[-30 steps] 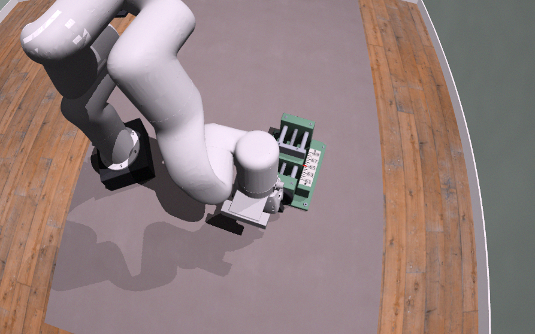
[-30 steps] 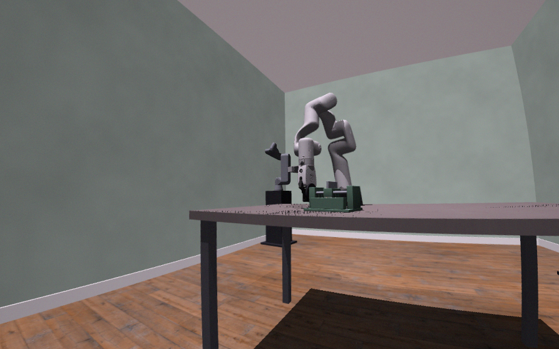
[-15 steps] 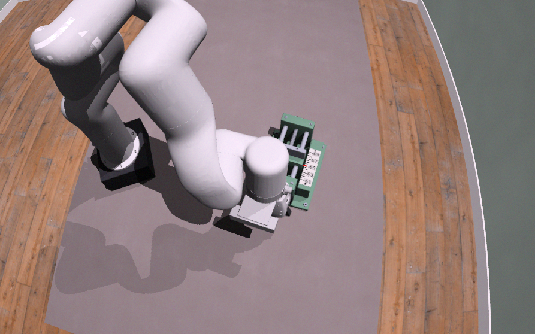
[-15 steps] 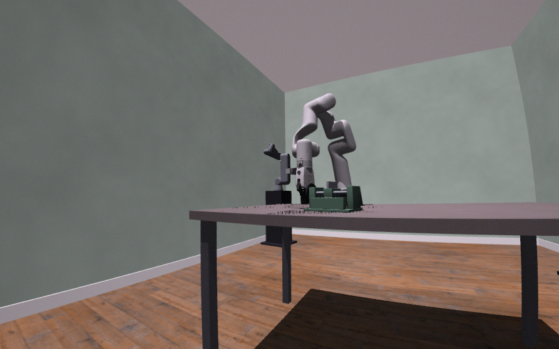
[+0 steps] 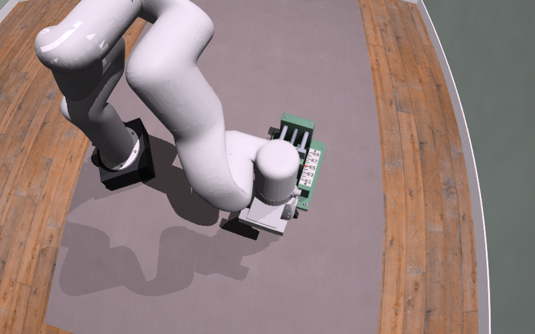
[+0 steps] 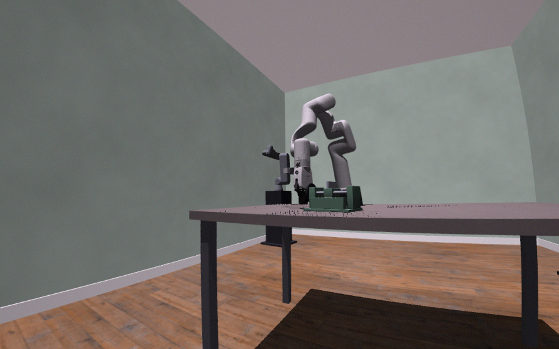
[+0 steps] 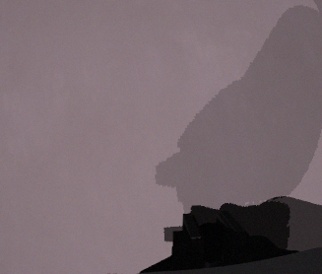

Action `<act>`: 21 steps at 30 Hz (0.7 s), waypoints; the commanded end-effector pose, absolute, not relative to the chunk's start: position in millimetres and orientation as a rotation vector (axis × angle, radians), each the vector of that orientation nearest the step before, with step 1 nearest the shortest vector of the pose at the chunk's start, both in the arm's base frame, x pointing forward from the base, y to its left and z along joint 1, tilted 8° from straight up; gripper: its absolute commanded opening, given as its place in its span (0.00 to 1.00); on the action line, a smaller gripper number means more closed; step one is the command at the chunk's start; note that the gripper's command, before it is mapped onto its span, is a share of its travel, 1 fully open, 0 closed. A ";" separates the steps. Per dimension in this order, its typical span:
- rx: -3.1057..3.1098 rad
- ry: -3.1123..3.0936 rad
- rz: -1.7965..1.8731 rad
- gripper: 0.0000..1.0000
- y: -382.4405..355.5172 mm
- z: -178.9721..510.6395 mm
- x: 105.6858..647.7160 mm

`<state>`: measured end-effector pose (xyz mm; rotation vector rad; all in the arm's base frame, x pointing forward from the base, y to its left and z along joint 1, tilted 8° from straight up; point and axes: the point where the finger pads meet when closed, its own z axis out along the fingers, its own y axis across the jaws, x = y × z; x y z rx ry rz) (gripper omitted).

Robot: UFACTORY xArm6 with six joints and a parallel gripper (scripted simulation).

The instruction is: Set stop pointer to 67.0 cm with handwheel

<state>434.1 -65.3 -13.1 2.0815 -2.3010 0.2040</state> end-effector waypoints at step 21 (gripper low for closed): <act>2.085 -2.305 0.213 0.06 -64.4 16.9 455.7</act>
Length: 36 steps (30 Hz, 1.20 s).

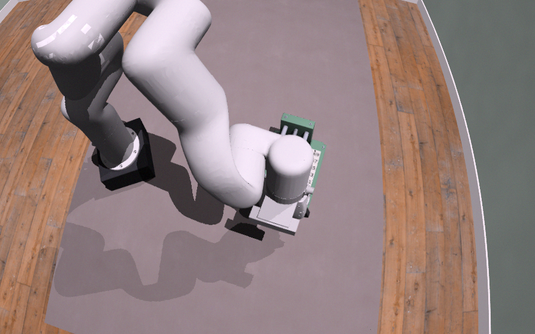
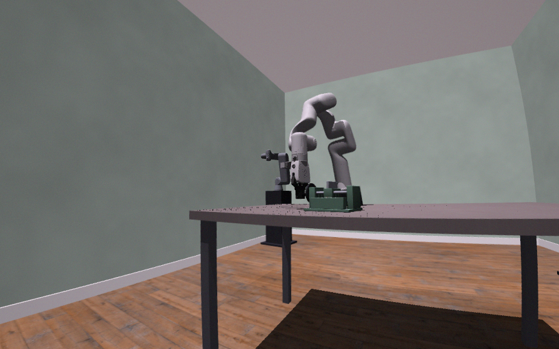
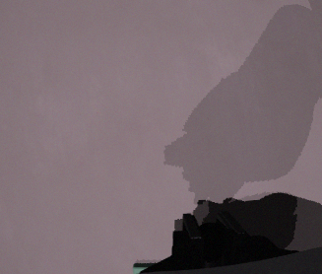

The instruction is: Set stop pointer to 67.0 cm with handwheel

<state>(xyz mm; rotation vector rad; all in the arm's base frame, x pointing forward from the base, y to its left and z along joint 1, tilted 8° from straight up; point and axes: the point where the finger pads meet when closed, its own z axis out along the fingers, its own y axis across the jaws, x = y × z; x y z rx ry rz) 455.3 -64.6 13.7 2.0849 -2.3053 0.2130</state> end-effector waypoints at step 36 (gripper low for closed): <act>2.085 -2.305 0.213 0.06 -59.2 46.8 438.9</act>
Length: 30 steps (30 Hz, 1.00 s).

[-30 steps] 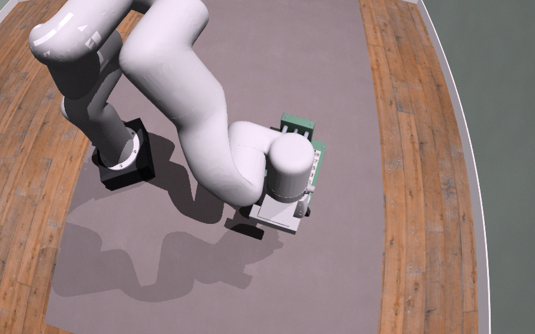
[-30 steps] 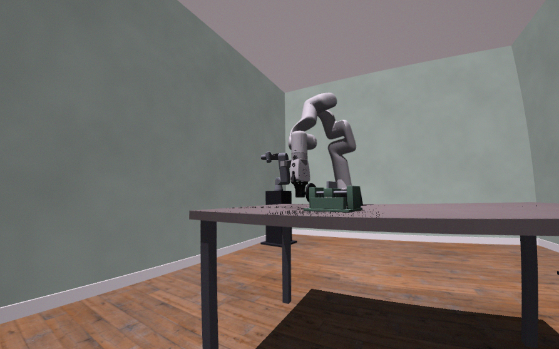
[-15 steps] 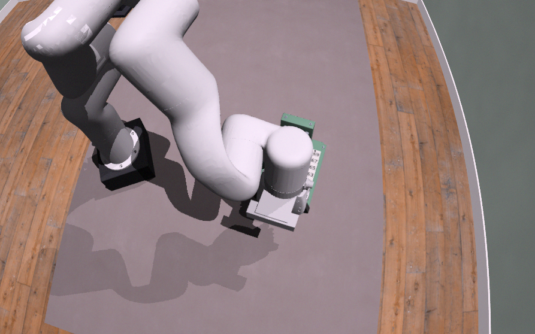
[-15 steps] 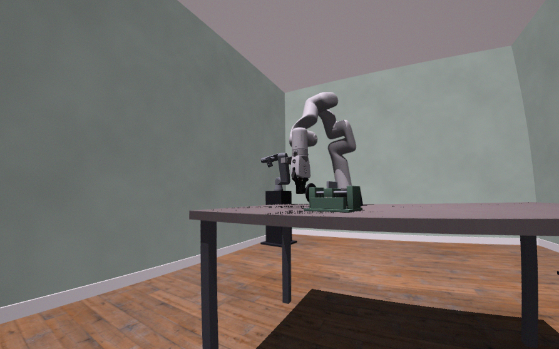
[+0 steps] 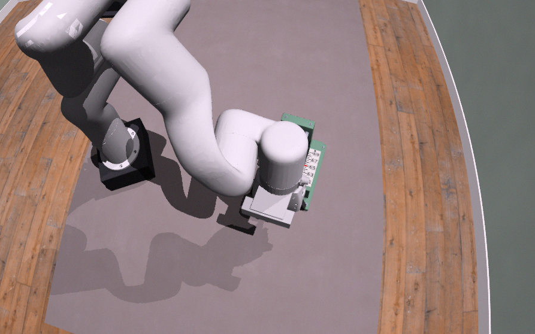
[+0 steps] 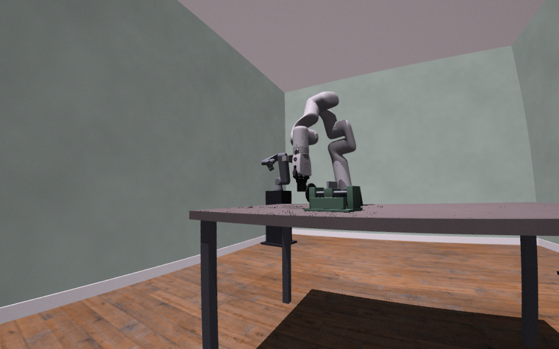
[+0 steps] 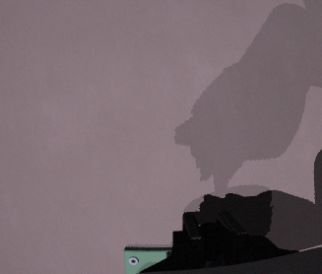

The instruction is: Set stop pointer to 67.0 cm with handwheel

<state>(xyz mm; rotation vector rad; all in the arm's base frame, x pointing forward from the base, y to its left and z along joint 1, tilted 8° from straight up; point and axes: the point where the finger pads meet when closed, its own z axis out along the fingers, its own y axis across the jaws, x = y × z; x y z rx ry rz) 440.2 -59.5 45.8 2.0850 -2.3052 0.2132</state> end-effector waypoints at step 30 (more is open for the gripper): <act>2.085 -2.305 0.213 0.06 -56.6 50.3 418.1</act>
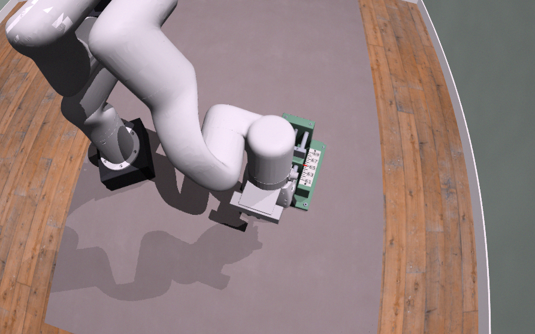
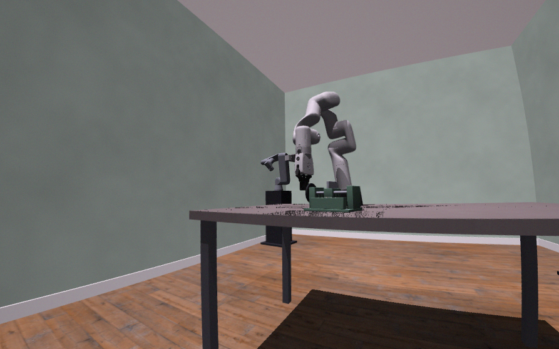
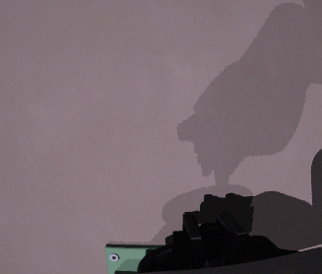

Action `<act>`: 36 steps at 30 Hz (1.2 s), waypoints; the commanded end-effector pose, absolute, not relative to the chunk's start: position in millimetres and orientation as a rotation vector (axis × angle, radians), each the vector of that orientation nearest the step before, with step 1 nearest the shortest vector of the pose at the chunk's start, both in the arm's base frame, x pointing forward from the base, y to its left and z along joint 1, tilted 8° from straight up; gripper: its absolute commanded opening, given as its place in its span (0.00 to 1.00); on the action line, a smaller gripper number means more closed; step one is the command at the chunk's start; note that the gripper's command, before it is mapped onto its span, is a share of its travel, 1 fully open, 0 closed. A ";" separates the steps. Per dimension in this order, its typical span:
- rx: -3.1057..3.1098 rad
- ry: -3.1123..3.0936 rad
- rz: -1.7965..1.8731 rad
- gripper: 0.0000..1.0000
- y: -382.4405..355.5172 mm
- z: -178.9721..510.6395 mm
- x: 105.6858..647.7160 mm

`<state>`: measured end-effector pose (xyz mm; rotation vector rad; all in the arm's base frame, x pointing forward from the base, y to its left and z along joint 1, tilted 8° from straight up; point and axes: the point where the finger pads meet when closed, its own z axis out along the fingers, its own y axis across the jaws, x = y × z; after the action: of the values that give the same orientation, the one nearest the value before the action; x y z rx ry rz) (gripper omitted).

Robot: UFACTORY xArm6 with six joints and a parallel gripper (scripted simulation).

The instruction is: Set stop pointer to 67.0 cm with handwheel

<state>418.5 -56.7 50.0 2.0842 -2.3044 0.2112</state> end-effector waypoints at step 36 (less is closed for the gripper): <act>2.085 -2.305 0.213 0.06 -55.7 41.1 400.0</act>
<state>399.4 -55.8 40.2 2.0833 -2.3037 0.2087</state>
